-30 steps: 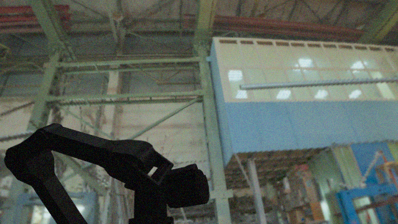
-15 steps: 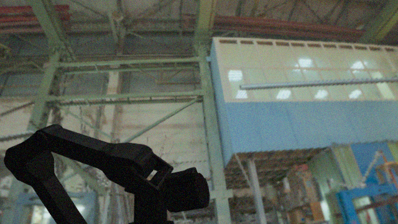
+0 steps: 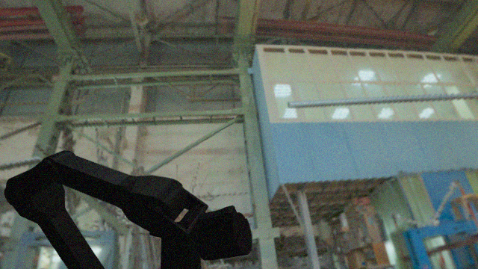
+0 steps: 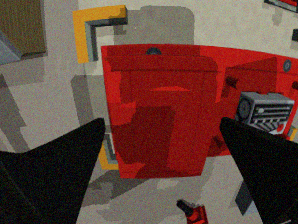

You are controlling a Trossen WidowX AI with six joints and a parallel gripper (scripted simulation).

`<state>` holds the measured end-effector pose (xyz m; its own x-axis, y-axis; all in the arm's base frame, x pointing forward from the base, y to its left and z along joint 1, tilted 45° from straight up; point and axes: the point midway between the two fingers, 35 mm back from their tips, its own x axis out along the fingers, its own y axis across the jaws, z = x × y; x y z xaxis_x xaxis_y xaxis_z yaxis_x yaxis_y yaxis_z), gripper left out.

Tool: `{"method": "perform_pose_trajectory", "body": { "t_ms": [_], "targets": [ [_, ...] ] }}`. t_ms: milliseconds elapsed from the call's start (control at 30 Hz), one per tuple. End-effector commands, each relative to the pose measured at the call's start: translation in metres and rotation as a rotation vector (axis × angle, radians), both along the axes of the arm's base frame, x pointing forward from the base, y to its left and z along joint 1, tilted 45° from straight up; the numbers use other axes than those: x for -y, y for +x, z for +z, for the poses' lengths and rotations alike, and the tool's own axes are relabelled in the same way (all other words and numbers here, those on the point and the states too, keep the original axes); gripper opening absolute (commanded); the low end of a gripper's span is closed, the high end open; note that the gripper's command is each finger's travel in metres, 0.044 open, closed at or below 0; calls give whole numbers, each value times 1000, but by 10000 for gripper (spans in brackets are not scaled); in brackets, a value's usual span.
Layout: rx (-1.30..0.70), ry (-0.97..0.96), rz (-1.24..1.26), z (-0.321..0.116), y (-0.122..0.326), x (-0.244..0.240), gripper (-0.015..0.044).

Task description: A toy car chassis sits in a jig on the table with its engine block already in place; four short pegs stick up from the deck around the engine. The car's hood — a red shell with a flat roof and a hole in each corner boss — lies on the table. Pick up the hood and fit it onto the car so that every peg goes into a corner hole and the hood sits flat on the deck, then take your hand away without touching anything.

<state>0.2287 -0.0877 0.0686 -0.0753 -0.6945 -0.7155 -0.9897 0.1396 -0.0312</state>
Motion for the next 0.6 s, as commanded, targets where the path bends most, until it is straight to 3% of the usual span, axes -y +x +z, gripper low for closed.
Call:
{"method": "perform_pose_trajectory", "body": {
  "t_ms": [0, 333, 467, 567],
  "targets": [
    [-5, -4, 3, -2, -1, 2, 440],
    [-5, -4, 3, -5, -2, 5, 440],
    [0, -1, 0, -4, -1, 4, 335],
    [0, -1, 0, -4, -1, 4, 315]
  ]
}}
